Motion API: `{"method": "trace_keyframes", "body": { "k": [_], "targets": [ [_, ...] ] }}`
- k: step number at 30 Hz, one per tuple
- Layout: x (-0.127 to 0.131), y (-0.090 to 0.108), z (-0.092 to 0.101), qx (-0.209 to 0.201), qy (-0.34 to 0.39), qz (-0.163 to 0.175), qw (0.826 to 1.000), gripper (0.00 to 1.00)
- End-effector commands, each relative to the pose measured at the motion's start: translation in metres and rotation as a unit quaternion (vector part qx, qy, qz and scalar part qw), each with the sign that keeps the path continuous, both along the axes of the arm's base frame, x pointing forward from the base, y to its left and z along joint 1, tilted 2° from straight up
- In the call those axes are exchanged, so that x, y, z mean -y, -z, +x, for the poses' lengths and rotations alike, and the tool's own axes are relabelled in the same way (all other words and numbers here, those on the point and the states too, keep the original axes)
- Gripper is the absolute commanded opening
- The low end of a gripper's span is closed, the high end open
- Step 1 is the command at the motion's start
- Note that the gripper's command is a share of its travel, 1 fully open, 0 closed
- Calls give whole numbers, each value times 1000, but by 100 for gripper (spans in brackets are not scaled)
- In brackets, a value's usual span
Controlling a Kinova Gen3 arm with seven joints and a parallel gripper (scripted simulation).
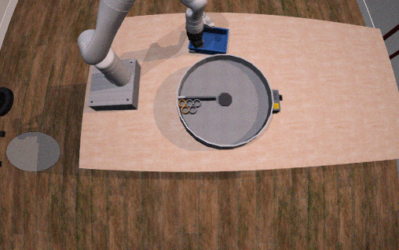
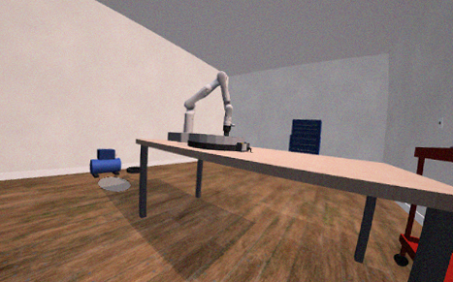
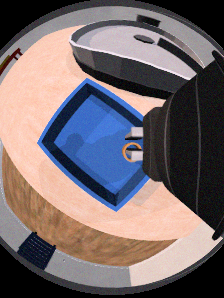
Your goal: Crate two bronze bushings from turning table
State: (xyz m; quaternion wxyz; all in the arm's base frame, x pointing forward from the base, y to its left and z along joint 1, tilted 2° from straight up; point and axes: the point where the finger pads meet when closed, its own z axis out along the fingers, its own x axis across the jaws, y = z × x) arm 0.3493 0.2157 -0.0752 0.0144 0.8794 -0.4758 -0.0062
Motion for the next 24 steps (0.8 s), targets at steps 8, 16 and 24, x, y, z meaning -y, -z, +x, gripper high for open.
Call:
{"method": "trace_keyframes", "body": {
  "k": [8,16,24],
  "targets": [
    [0,-1,1,1,0,0,1000,42],
    [-1,-6,1,1,0,0,1000,42],
    [-1,-6,1,1,0,0,1000,42]
  ]
}}
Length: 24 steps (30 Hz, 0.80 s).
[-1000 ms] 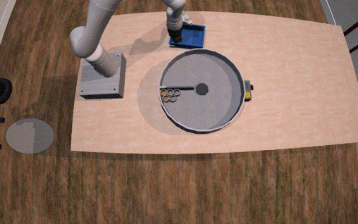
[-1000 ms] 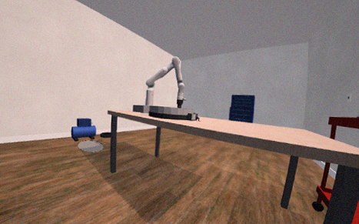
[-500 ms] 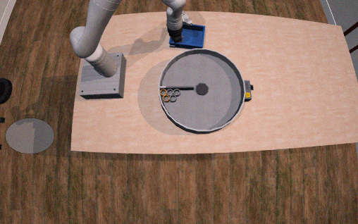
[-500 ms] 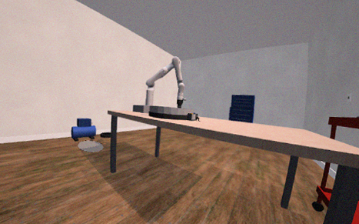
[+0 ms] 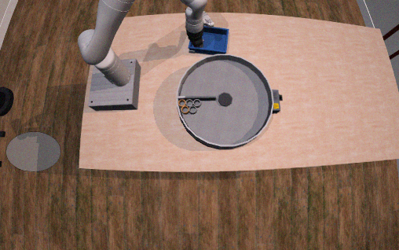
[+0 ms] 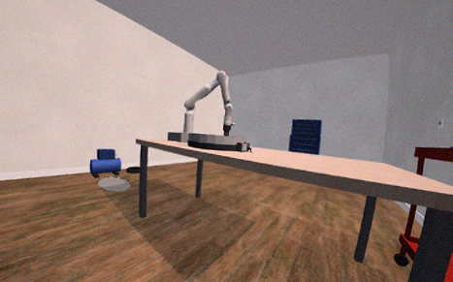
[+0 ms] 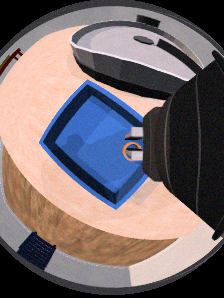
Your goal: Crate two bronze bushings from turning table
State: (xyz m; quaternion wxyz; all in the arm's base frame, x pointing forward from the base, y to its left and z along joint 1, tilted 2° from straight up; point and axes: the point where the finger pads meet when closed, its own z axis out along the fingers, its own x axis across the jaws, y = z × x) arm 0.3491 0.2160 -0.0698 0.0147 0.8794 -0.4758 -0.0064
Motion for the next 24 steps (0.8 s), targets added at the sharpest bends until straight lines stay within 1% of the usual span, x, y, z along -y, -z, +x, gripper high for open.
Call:
{"method": "trace_keyframes", "body": {
  "k": [1,4,9,21,24],
  "targets": [
    [0,-1,1,1,0,1,1000,42],
    [0,-1,1,1,0,1,1000,42],
    [-1,-7,1,1,0,1,1000,42],
    [-1,-7,1,1,0,1,1000,42],
    [-1,-10,1,1,0,0,1000,42]
  ]
}}
